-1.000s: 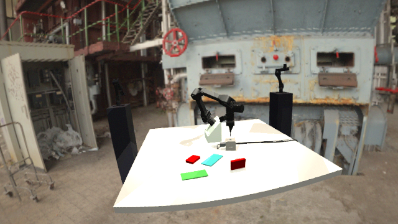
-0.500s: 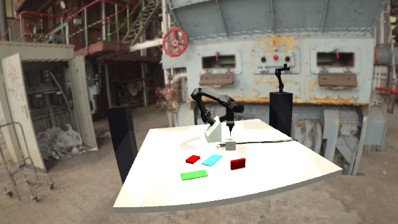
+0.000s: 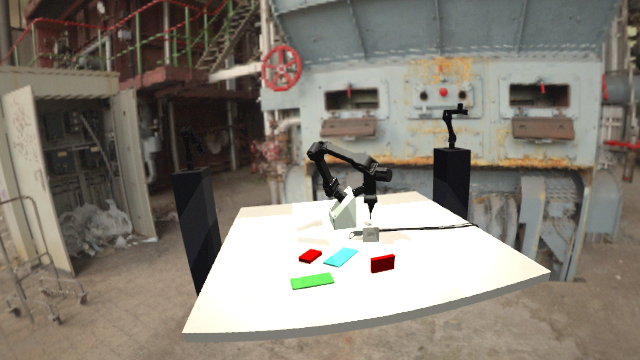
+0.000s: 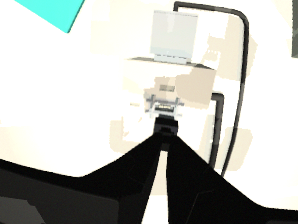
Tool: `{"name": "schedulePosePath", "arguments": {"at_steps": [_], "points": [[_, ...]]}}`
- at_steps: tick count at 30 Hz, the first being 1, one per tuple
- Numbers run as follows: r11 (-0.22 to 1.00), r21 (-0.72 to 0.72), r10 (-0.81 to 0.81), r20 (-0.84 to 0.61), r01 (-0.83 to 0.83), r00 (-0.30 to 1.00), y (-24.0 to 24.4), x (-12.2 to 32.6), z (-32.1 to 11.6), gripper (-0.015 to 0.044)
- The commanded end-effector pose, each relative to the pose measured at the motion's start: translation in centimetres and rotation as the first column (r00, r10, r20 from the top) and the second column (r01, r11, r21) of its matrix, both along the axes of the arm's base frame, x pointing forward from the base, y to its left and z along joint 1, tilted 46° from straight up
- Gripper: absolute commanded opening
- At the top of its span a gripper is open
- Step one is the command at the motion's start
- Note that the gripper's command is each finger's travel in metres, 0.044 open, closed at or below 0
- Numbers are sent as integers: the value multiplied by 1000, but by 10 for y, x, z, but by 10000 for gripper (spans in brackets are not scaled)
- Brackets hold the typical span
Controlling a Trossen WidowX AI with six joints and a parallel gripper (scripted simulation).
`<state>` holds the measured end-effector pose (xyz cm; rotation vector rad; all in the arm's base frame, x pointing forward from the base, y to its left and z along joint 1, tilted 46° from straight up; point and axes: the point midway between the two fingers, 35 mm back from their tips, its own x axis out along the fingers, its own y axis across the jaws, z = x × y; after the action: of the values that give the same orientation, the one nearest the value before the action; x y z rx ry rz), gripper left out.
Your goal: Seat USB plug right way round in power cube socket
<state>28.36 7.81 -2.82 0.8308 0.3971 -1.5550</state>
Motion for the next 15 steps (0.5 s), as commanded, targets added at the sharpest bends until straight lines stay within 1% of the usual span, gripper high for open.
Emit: {"name": "schedulePosePath", "arguments": {"at_steps": [1,15], "points": [[1000,-2,5,-2,-5,1000,-1,0,-1,0],[1000,-3,10,-6,-10,1000,-2,1,-2,0]]}}
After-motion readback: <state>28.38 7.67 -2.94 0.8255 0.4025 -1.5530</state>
